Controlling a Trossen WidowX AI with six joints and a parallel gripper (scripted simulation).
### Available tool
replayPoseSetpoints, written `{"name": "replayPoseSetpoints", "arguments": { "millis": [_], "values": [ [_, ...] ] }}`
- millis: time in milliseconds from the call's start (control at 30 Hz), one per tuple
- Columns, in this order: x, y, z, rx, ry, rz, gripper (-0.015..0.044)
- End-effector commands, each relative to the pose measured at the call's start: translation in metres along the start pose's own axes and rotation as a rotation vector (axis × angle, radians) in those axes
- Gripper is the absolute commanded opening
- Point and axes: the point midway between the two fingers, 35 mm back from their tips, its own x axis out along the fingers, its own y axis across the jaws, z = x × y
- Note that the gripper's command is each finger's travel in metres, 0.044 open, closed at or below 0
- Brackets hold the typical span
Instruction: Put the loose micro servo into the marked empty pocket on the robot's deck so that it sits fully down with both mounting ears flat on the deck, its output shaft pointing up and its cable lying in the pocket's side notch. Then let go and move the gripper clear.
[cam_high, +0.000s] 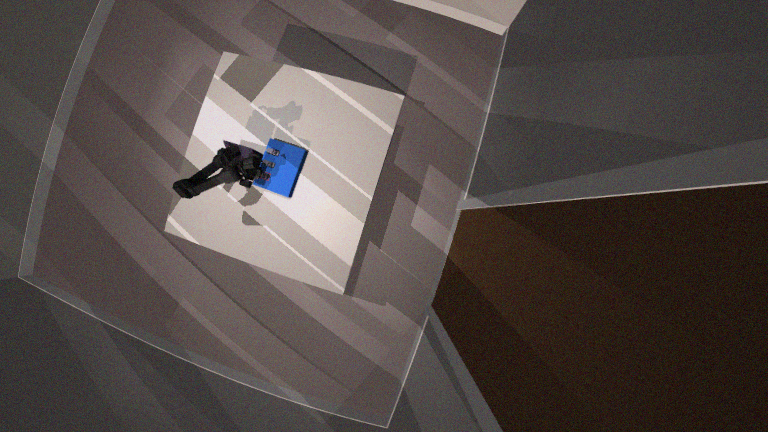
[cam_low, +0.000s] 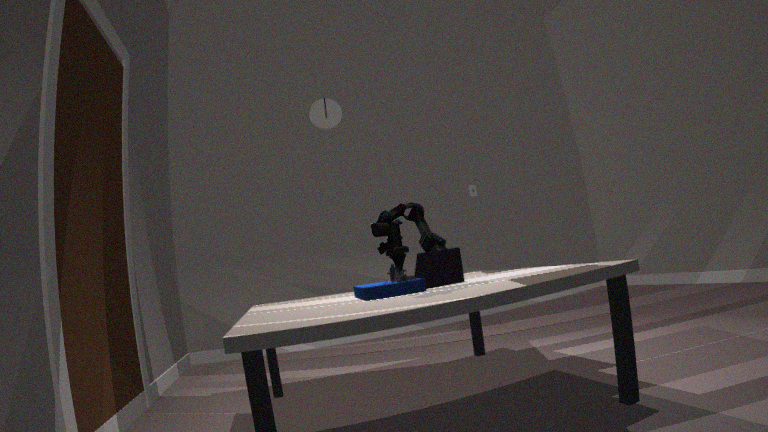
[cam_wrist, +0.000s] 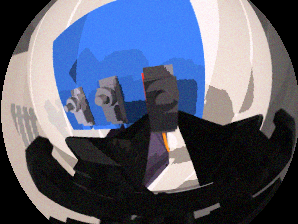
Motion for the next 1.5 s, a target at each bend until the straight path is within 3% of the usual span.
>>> {"name": "replayPoseSetpoints", "arguments": {
  "millis": [0, 1100, 1333, 1467],
  "values": [
    [0.003, 0.0, 0.001, -0.001, -0.005, -0.001, 0.0],
    [0.036, -0.001, 0.001, -0.001, -0.005, -0.003, 0.0],
    [0.034, 0.0, 0.0, -0.001, -0.005, -0.002, 0.0184],
    [0.024, 0.0, 0.001, -0.001, -0.005, 0.0, 0.0187]
  ]
}}
